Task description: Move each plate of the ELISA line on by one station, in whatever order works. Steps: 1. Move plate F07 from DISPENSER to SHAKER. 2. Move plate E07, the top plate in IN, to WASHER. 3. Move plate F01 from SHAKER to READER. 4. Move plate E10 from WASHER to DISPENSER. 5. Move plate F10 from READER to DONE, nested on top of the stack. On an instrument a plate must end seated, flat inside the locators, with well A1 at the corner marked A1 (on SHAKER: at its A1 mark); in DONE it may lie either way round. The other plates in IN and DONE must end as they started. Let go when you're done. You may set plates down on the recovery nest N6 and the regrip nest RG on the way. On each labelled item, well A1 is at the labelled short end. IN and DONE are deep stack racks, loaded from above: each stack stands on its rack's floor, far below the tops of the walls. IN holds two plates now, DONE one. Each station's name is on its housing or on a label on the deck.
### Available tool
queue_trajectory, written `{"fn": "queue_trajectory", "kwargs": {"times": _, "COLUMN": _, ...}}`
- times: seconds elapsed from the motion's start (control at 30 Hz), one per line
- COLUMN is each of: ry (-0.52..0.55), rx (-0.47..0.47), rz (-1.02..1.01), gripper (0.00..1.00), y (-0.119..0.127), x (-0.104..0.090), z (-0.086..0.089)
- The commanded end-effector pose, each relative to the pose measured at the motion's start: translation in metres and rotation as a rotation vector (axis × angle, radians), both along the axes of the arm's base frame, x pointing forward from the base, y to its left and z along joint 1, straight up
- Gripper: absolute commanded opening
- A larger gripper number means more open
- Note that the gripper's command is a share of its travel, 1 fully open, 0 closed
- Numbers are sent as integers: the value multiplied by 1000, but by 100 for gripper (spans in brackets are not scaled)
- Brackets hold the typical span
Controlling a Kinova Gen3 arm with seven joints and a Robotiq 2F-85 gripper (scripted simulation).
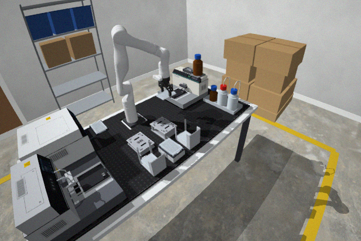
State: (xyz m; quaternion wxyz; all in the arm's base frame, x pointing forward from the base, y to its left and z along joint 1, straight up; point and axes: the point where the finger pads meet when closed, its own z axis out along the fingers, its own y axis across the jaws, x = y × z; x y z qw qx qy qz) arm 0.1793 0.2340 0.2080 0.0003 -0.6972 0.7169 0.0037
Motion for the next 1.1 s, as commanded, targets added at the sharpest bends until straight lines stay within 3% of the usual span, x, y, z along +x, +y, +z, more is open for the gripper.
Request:
{"fn": "queue_trajectory", "kwargs": {"times": 0.0, "ry": -1, "rx": -1, "rz": -1, "gripper": 94, "y": 4, "x": -6, "z": 0}}
{"fn": "queue_trajectory", "kwargs": {"times": 1.07, "ry": -1, "rx": -1, "rz": -3, "gripper": 94, "y": 45, "x": -88, "z": 1}}
